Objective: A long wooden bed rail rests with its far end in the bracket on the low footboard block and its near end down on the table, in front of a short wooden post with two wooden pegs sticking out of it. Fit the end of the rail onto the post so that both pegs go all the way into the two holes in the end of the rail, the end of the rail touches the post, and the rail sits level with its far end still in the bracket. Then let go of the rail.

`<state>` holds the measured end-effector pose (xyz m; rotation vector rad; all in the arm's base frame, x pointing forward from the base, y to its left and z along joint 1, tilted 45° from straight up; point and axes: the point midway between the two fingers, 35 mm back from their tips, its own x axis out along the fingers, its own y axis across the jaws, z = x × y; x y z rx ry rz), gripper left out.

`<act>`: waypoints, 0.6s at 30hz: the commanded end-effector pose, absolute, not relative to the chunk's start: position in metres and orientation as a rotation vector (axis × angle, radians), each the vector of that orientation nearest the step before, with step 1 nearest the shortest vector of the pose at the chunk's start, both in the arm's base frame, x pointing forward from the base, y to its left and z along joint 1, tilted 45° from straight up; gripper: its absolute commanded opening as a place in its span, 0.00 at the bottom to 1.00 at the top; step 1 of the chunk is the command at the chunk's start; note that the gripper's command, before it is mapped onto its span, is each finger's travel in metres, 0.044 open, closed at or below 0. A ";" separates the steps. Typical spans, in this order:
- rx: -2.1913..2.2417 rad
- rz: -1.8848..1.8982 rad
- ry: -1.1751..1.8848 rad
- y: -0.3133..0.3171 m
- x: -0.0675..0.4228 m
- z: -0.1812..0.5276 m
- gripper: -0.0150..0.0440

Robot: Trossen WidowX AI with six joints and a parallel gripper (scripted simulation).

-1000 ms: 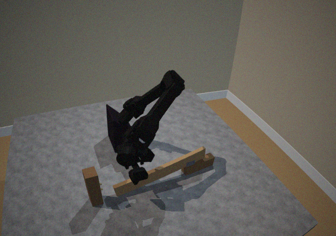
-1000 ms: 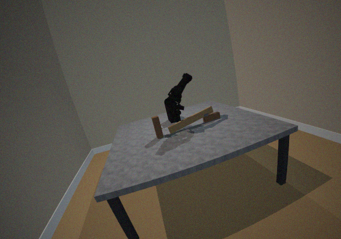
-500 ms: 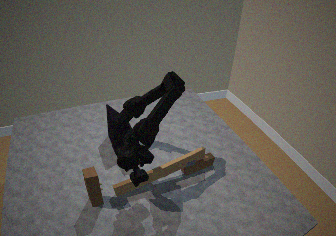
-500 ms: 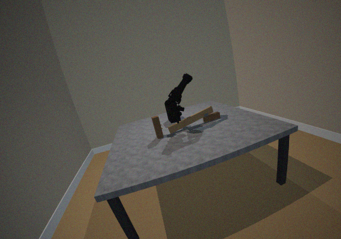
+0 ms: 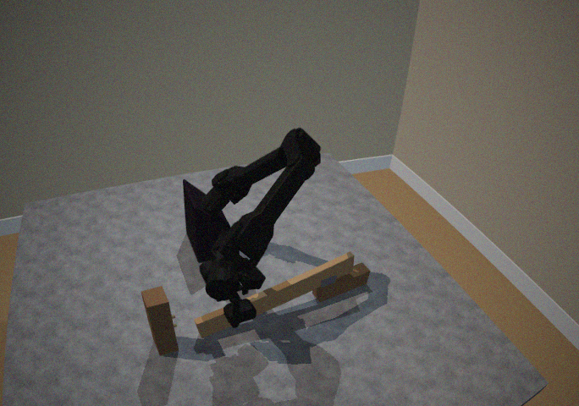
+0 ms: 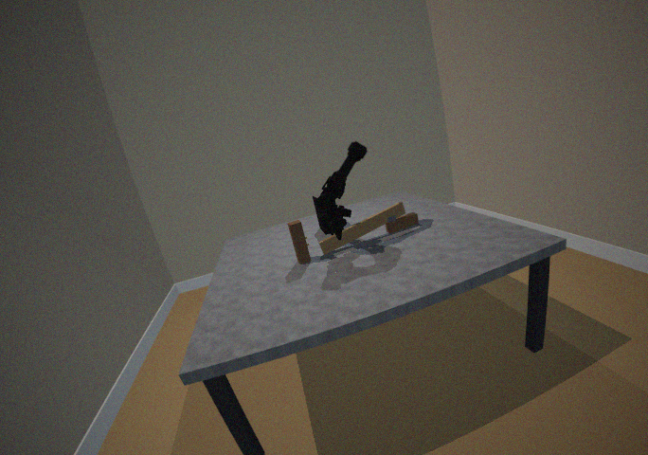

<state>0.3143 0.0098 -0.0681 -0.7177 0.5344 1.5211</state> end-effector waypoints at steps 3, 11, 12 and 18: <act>-0.704 1.525 0.537 0.019 0.312 -0.077 1.00; -0.703 1.525 0.535 0.029 0.311 -0.086 1.00; -0.702 1.525 0.535 0.030 0.311 -0.087 1.00; -0.701 1.526 0.533 0.037 0.310 -0.093 1.00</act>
